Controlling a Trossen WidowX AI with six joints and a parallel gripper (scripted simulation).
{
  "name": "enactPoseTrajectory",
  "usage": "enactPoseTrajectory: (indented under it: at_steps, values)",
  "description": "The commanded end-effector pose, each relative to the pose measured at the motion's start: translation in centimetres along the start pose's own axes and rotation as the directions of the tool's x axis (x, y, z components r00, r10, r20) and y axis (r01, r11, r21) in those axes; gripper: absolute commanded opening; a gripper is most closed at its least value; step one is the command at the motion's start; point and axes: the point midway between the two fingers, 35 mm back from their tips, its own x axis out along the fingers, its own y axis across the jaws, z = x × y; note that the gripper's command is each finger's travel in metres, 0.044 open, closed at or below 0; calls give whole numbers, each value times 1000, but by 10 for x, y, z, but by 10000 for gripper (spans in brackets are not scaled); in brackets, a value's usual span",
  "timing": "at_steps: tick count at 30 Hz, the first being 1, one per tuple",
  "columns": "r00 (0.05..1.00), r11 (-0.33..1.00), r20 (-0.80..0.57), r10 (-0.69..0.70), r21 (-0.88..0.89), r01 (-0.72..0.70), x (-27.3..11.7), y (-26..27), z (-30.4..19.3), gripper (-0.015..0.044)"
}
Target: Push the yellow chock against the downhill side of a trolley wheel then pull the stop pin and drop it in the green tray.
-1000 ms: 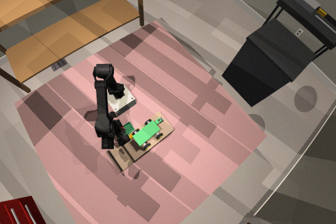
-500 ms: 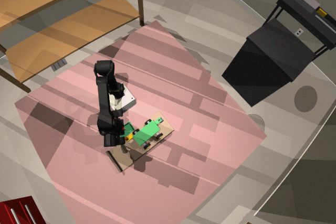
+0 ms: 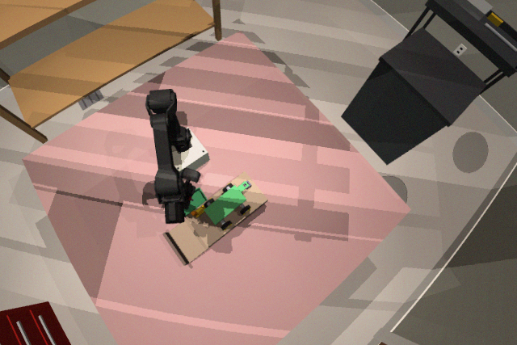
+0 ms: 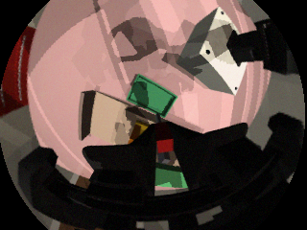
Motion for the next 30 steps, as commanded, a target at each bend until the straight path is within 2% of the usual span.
enactPoseTrajectory:
  at_steps: [1, 16, 24, 30]
  values:
    - [1000, 993, 18, 19, 115, -21, 0, -1, 1, 0]
    - [994, 839, 66, 83, 533, -106, 0, -3, -2, 0]
    - [994, 827, 69, 86, 551, -110, 0, -3, -1, 0]
    - [993, 802, 77, 88, 585, -117, 15, -8, 9, 0]
